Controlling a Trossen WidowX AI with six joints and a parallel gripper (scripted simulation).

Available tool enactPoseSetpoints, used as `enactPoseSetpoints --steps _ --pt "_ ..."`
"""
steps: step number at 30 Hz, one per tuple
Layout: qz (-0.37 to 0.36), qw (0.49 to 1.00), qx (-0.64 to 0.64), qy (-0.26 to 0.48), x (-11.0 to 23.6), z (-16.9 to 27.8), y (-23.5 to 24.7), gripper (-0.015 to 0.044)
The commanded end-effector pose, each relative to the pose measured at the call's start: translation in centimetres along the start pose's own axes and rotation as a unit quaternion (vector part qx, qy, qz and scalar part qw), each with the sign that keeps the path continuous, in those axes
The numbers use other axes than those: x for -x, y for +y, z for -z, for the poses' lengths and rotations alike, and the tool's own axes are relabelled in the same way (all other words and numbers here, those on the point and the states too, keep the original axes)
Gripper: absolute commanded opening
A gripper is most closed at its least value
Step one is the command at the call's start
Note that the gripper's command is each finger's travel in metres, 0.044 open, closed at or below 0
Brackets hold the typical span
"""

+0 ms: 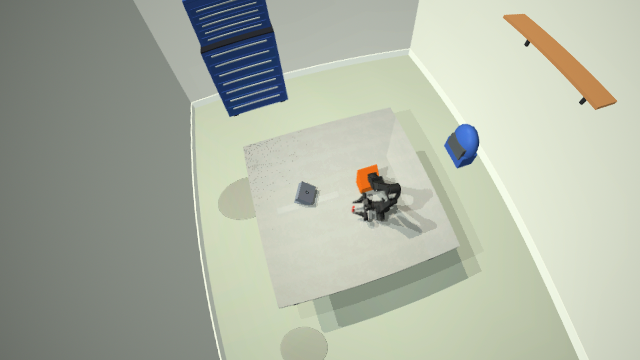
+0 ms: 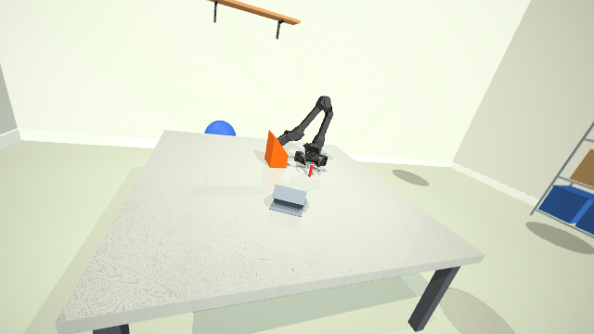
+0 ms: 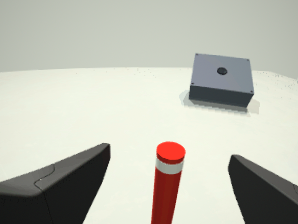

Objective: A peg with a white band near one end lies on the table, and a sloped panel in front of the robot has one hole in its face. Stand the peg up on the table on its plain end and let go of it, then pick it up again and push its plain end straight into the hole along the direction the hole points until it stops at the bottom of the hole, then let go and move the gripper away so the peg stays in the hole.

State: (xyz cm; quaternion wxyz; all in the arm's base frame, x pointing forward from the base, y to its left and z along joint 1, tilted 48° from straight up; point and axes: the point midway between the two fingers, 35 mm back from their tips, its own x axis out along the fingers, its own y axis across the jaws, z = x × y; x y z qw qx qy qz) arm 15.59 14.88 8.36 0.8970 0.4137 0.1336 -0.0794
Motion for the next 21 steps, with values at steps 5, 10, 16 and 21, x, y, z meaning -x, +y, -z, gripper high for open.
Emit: enactPoseSetpoints --steps 5,10,16,21 --pt "0.000 1.000 0.000 0.000 0.0 0.0 0.0 0.0440" --pt "0.001 1.000 0.000 0.001 0.0 -0.1 0.0 0.0440" --pt "0.022 1.000 -0.004 0.007 -0.2 -3.5 1.4 0.0440" --pt "0.028 1.000 -0.007 0.012 0.0 -7.1 2.0 0.0440"
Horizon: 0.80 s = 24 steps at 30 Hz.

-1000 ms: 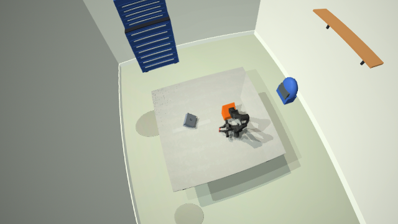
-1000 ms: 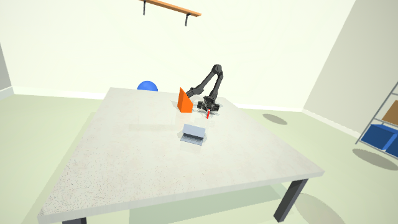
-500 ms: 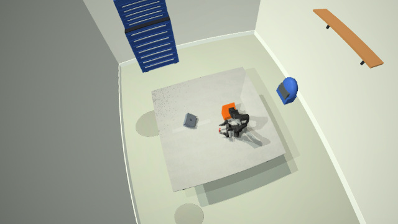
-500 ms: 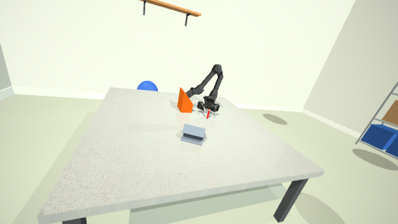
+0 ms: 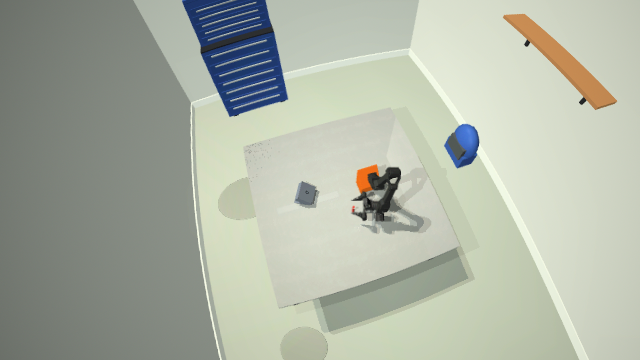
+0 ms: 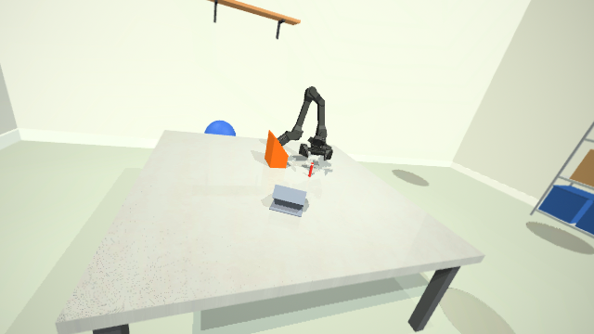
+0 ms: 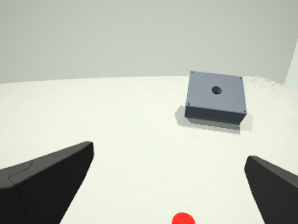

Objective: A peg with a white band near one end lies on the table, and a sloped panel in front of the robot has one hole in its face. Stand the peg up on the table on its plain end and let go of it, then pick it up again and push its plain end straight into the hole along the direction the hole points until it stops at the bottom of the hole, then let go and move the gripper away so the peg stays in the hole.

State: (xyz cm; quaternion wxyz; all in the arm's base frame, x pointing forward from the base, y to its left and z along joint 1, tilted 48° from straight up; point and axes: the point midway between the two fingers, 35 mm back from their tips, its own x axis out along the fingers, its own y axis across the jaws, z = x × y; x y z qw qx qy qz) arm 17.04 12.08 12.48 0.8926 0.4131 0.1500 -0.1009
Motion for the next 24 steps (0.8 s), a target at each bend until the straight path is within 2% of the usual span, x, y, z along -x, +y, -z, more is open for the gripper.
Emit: enactPoseSetpoints --steps 1,13,18,24 --pt "0.002 1.000 -0.004 0.006 0.3 -2.9 0.5 0.0440" --pt "-0.028 1.000 0.002 -0.007 2.5 -10.9 -1.2 0.0440" --pt "-0.023 1.000 0.012 -0.003 2.5 -10.9 -1.3 0.0440" --pt "0.020 0.995 0.089 0.044 1.9 -9.6 -1.7 0.0440"
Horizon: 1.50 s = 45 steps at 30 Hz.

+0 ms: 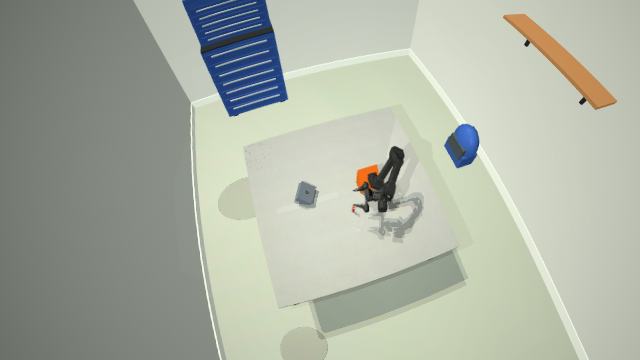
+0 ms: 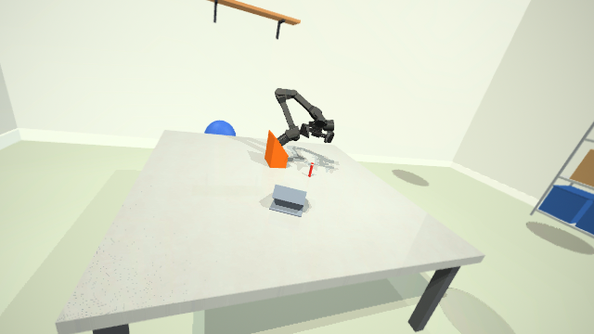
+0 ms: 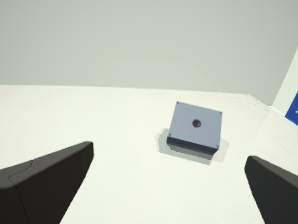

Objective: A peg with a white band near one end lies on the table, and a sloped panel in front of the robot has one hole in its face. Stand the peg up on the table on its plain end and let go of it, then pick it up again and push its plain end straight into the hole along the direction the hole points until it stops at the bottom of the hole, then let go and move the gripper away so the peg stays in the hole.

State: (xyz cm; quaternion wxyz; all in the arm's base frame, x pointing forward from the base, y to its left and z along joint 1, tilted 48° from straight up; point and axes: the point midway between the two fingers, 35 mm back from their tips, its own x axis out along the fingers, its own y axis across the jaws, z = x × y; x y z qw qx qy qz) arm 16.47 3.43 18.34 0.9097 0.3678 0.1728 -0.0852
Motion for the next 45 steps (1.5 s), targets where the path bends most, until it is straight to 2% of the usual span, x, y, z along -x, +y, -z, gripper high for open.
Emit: enactPoseSetpoints --steps 1,12,25,35,45 --pt "0.026 0.998 0.048 0.034 -0.3 0.7 -0.2 0.0440" --pt "0.100 0.969 0.158 0.158 -1.1 3.3 -1.3 0.0440" --pt "0.150 0.905 0.214 0.336 -1.4 6.1 -2.6 0.0440" --pt "0.142 0.849 0.193 0.471 -1.3 7.6 -2.6 0.0440" --pt "0.086 0.804 0.121 0.576 -1.6 8.1 -1.4 0.0440"
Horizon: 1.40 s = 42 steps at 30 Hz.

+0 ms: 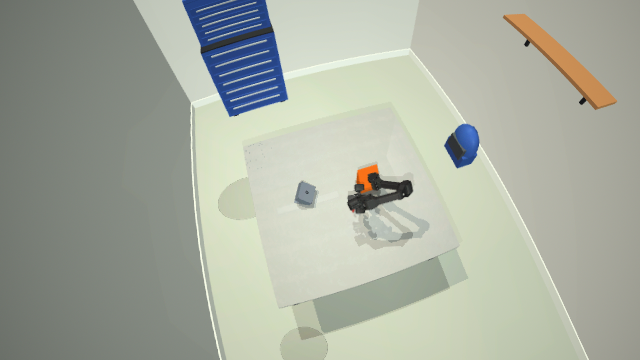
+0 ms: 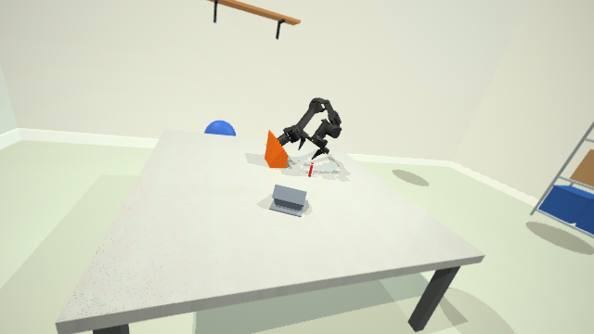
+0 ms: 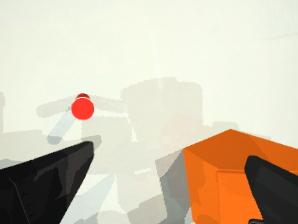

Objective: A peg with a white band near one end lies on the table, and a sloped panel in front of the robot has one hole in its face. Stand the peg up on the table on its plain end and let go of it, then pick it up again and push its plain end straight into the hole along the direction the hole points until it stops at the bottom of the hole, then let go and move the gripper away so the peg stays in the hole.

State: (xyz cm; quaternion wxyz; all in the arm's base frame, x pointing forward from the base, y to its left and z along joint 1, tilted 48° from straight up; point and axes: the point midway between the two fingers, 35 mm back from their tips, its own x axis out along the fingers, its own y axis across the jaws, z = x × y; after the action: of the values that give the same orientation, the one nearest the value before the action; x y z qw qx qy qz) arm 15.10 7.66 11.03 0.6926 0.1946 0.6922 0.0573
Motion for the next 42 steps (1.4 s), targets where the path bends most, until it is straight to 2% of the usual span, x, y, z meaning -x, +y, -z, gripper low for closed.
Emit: enactPoseSetpoints --steps 1,14,24,42 --pt "-0.048 0.998 -0.004 0.037 0.2 -0.5 0.7 0.0440" --pt "-0.218 0.971 -0.040 0.090 1.7 -3.1 2.3 0.0440" --pt "-0.221 0.970 -0.041 0.091 1.7 -3.2 2.3 0.0440" --pt "-0.216 0.968 -0.079 0.099 -0.8 -2.8 3.5 0.0440"
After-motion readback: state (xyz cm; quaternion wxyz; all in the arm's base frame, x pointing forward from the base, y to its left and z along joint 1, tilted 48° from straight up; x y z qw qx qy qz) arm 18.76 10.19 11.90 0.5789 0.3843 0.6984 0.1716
